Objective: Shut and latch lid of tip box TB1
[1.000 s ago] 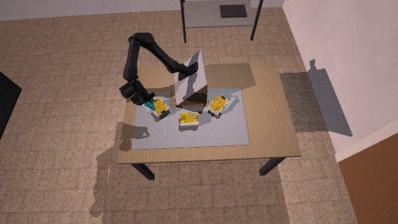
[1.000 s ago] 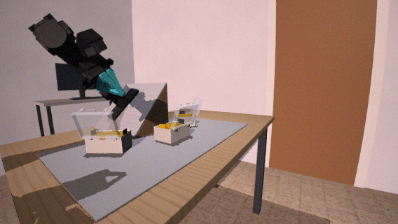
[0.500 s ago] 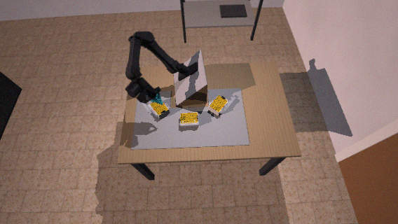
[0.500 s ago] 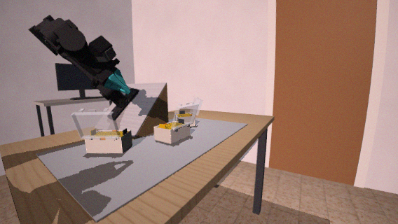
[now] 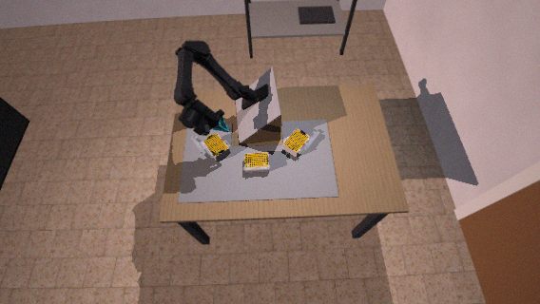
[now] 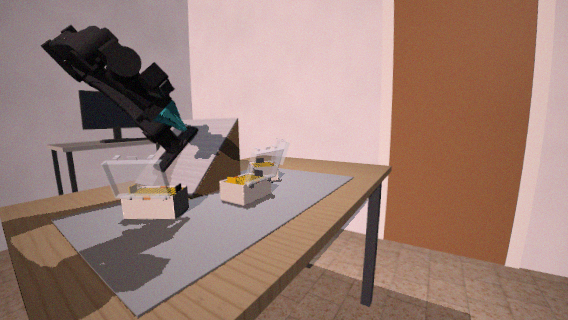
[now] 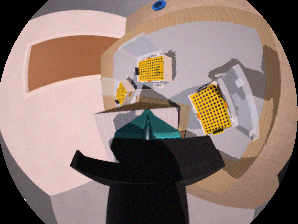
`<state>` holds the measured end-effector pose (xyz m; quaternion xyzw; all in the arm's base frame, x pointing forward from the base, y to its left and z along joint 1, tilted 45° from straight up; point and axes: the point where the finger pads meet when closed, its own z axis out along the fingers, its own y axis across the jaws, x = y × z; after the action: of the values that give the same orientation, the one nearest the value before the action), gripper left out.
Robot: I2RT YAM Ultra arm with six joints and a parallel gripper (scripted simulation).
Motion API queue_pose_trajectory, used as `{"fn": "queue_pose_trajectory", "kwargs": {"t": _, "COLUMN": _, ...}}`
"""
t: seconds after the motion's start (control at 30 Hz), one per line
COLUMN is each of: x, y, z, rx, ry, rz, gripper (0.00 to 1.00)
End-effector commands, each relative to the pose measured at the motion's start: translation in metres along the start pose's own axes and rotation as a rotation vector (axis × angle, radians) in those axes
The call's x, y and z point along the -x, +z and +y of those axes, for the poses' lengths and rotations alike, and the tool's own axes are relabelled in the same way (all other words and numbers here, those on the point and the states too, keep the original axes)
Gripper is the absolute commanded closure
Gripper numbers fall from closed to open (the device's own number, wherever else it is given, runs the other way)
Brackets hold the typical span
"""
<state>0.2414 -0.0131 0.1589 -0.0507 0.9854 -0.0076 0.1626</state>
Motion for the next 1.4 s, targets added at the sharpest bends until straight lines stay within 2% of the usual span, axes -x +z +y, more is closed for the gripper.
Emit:
{"fn": "queue_pose_trajectory", "kwargs": {"t": 0.0, "x": -0.008, "y": -0.007, "z": 0.008, "rx": 0.01, "ry": 0.035, "rz": 0.048, "gripper": 1.0}}
{"fn": "queue_pose_trajectory", "kwargs": {"t": 0.03, "x": -0.008, "y": -0.007, "z": 0.008, "rx": 0.01, "ry": 0.035, "rz": 0.048, "gripper": 1.0}}
{"fn": "queue_pose_trajectory", "kwargs": {"t": 0.07, "x": -0.013, "y": -0.004, "z": 0.011, "rx": 0.016, "ry": 0.049, "rz": 0.082, "gripper": 1.0}}
{"fn": "queue_pose_trajectory", "kwargs": {"t": 0.1, "x": -0.029, "y": -0.001, "z": 0.014, "rx": 0.018, "ry": 0.05, "rz": 0.088, "gripper": 1.0}}
{"fn": "queue_pose_trajectory", "kwargs": {"t": 0.17, "x": -0.033, "y": -0.001, "z": 0.016, "rx": 0.022, "ry": 0.05, "rz": 0.088, "gripper": 1.0}}
{"fn": "queue_pose_trajectory", "kwargs": {"t": 0.2, "x": -0.028, "y": 0.005, "z": 0.016, "rx": -0.019, "ry": 0.041, "rz": 0.116, "gripper": 1.0}}
{"fn": "queue_pose_trajectory", "kwargs": {"t": 0.23, "x": -0.015, "y": 0.002, "z": 0.016, "rx": -0.052, "ry": 0.034, "rz": 0.097, "gripper": 1.0}}
{"fn": "queue_pose_trajectory", "kwargs": {"t": 0.27, "x": -0.004, "y": 0.006, "z": 0.018, "rx": -0.084, "ry": 0.028, "rz": 0.078, "gripper": 1.0}}
{"fn": "queue_pose_trajectory", "kwargs": {"t": 0.5, "x": 0.023, "y": 0.027, "z": 0.03, "rx": -0.301, "ry": -0.022, "rz": 0.128, "gripper": 1.0}}
{"fn": "queue_pose_trajectory", "kwargs": {"t": 0.53, "x": 0.022, "y": 0.03, "z": 0.031, "rx": -0.336, "ry": -0.034, "rz": 0.152, "gripper": 1.0}}
{"fn": "queue_pose_trajectory", "kwargs": {"t": 0.6, "x": 0.022, "y": 0.03, "z": 0.031, "rx": -0.336, "ry": -0.034, "rz": 0.152, "gripper": 1.0}}
{"fn": "queue_pose_trajectory", "kwargs": {"t": 1.03, "x": 0.07, "y": 0.068, "z": 0.05, "rx": -0.749, "ry": -0.138, "rz": 0.249, "gripper": 1.0}}
{"fn": "queue_pose_trajectory", "kwargs": {"t": 1.1, "x": 0.077, "y": 0.074, "z": 0.053, "rx": -0.751, "ry": -0.139, "rz": 0.249, "gripper": 1.0}}
{"fn": "queue_pose_trajectory", "kwargs": {"t": 1.17, "x": 0.077, "y": 0.074, "z": 0.053, "rx": -0.751, "ry": -0.139, "rz": 0.249, "gripper": 1.0}}
{"fn": "queue_pose_trajectory", "kwargs": {"t": 1.2, "x": 0.084, "y": 0.069, "z": 0.054, "rx": -0.741, "ry": -0.126, "rz": 0.225, "gripper": 1.0}}
{"fn": "queue_pose_trajectory", "kwargs": {"t": 1.23, "x": 0.085, "y": 0.08, "z": 0.056, "rx": -0.751, "ry": -0.139, "rz": 0.249, "gripper": 1.0}}
{"fn": "queue_pose_trajectory", "kwargs": {"t": 1.37, "x": 0.1, "y": 0.092, "z": 0.06, "rx": -0.752, "ry": -0.135, "rz": 0.25, "gripper": 1.0}}
